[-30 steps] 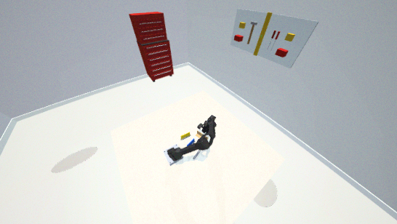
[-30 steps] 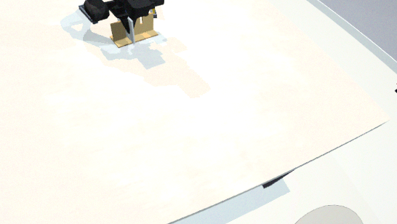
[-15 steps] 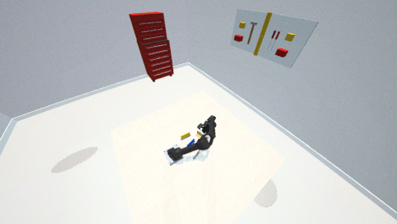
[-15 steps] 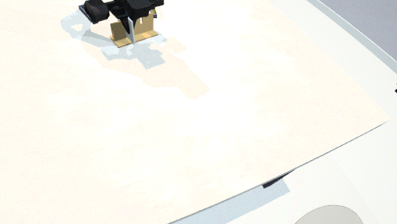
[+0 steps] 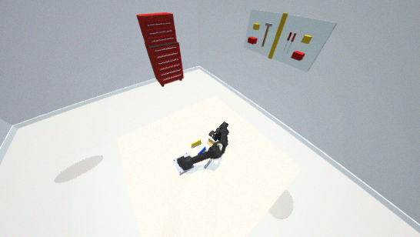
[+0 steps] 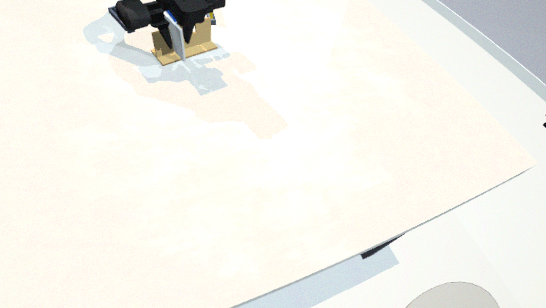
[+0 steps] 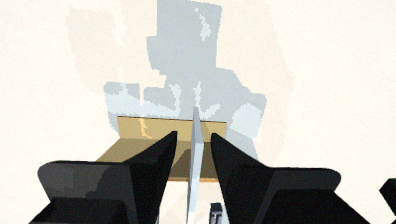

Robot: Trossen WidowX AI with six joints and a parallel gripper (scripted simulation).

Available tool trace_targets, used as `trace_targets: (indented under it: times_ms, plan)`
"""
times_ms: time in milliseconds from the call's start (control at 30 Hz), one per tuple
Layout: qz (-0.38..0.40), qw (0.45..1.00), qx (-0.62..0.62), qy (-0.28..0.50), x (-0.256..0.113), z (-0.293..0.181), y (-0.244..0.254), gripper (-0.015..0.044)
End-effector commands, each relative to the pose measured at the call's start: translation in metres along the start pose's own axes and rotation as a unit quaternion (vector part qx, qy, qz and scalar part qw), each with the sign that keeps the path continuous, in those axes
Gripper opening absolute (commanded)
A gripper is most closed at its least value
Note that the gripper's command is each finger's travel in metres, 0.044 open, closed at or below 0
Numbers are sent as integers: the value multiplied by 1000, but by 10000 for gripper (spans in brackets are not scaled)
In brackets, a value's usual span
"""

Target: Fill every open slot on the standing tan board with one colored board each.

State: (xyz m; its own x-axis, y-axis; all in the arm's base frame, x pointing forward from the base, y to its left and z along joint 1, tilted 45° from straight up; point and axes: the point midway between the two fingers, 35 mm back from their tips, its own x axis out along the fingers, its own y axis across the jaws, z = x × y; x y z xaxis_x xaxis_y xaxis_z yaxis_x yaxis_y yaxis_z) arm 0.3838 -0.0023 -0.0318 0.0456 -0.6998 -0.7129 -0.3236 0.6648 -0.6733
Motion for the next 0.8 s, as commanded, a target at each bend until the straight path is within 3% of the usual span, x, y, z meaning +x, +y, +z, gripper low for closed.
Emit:
trace_targets:
  times_ms: [0,167,433,600,767]
  plan:
    - [1,1000,0,0,-10,1,0,163]
    - [0,1000,-2,0,-81,1,1,163]
    - [0,1000,-2,0,-84,4,3,163]
    - [2,999,7,-34,-109,10,4,183]
    - [22,998,56,-30,-128,-29,69,183]
